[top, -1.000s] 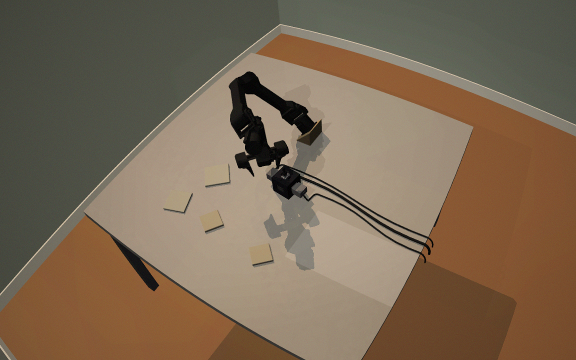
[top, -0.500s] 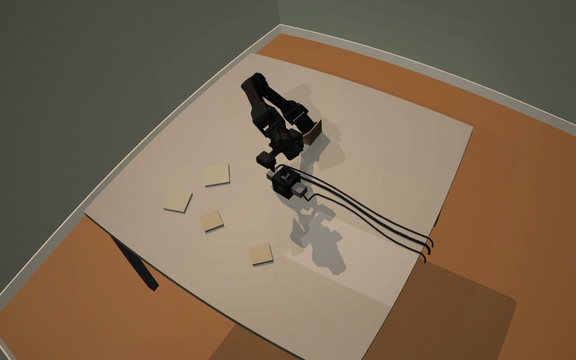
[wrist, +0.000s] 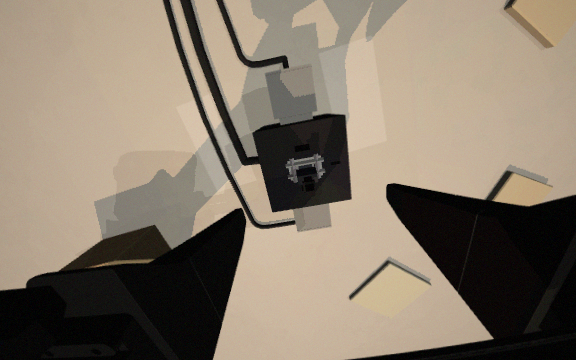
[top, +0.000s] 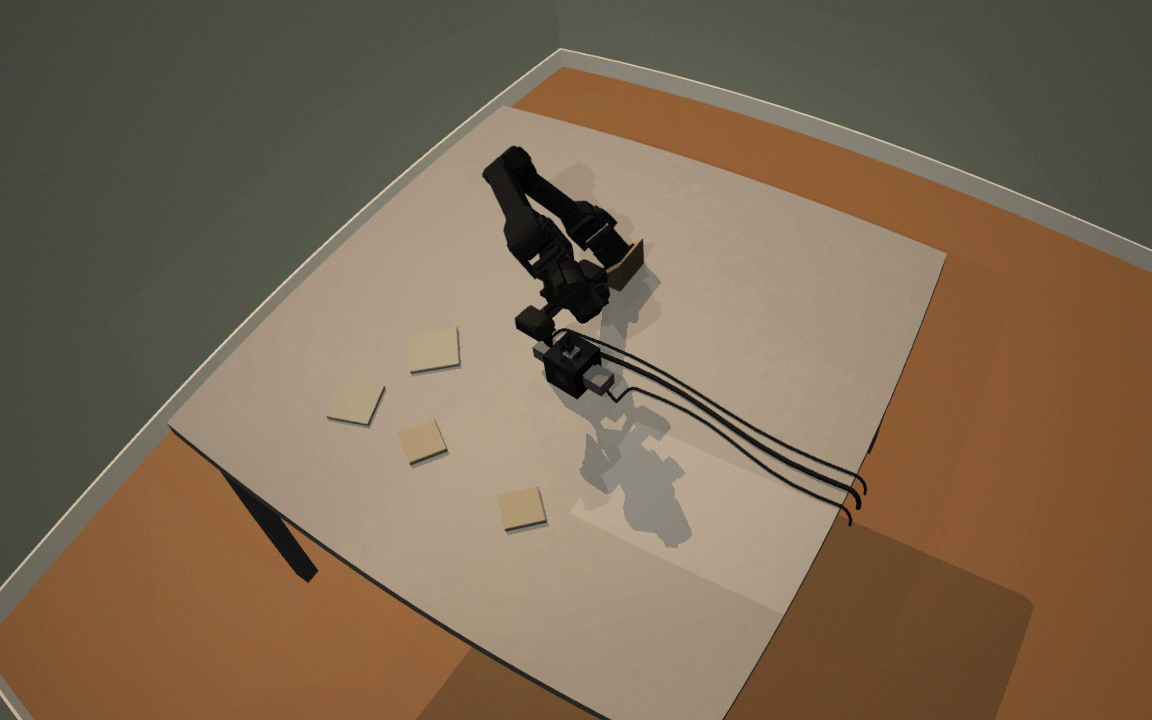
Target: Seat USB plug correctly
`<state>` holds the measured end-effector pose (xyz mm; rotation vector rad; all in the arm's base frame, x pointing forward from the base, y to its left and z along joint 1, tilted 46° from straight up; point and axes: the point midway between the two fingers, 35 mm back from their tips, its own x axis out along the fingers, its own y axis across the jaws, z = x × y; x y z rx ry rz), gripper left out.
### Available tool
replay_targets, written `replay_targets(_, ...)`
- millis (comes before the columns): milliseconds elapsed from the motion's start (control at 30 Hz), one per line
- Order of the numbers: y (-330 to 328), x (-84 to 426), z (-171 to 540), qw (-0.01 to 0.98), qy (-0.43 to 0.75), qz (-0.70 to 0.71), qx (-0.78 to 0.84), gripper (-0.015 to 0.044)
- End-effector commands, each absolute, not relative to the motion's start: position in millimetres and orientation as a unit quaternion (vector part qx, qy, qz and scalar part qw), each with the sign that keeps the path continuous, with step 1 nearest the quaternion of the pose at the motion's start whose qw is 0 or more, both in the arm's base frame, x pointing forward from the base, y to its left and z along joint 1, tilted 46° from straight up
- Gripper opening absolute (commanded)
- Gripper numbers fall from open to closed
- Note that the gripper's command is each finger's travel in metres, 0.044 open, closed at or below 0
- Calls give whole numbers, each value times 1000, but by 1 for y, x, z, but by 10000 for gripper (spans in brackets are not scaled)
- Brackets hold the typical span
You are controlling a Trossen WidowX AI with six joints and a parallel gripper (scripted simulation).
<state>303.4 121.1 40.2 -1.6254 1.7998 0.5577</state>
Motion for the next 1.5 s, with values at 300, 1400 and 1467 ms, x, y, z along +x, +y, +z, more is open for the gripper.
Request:
replay_targets(300,110,303,31,318,685,213,-620,440)
replay_targets(1400,106,303,26,321,686,212,-618,0)
replay_targets(1467,106,303,26,321,686,212,-618,0)
